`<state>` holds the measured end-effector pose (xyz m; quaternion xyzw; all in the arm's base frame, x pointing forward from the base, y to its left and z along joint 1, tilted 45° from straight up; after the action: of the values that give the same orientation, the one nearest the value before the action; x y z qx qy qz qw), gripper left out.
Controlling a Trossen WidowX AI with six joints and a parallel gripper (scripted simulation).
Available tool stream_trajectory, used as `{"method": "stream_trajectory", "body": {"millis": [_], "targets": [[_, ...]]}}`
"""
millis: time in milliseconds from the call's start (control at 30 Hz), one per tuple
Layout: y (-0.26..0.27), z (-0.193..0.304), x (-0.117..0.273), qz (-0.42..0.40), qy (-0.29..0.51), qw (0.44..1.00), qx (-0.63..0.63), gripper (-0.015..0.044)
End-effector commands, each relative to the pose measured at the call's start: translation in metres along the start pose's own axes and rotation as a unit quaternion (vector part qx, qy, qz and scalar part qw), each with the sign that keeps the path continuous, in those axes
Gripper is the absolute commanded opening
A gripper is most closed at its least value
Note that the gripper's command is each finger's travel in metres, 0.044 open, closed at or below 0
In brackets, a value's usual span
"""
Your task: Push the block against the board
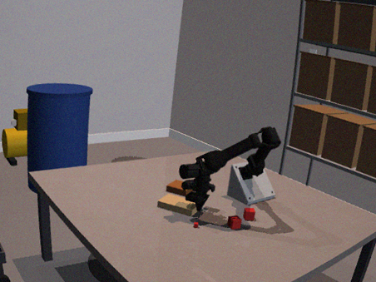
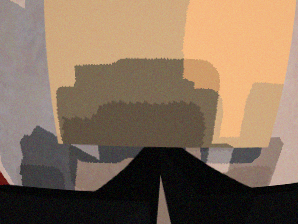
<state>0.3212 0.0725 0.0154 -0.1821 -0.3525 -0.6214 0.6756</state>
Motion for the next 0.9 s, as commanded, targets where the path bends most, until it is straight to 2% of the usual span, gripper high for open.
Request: {"method": "stream_trajectory", "body": {"millis": [0,533,867], "targets": [[-0.002,-0.008,-0.003,0.006,-0.004,1.0,-0.004,0.0],[-0.001,-0.021,-0.003,0.006,-0.003,1.0,-0.004,0.0],[-0.002,-0.009,-0.003,0.006,-0.003,1.0,-0.004,0.0]]}}
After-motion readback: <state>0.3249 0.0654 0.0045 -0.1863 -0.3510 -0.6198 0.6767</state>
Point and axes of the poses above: the point midway between the two fingers, 35 mm back from their tips, its own x axis back along the fingers, its own y axis across the jaws, z = x × y, the point moved 3 cm from there along x, back along the fingers, and after that the axes turned 15 degrees about -x, right-handed, at the moved point
